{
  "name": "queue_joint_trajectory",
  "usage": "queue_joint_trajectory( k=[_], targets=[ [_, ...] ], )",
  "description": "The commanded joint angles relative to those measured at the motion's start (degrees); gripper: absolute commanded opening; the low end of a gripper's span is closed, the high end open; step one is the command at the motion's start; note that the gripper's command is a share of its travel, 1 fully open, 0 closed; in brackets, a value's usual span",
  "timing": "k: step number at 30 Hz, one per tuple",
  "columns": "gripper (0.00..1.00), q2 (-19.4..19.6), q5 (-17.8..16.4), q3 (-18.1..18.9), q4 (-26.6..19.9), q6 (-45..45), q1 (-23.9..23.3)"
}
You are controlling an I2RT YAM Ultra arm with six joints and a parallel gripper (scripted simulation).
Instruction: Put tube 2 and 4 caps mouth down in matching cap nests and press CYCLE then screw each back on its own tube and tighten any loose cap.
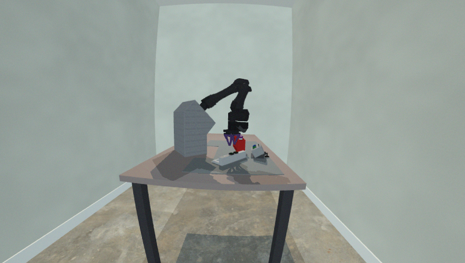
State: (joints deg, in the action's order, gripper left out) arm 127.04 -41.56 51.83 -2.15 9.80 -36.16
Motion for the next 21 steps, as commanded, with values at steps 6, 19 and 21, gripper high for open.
queue_joint_trajectory(
  k=[6, 19, 21],
  targets=[
    [0.47, -6.81, -1.07, 0.41, -12.63, -7.99, -6.17],
    [0.47, -9.18, -1.30, 1.10, -17.77, -11.07, -8.44],
    [0.47, -9.18, -1.30, 1.10, -17.77, -11.08, -8.45]
  ],
)
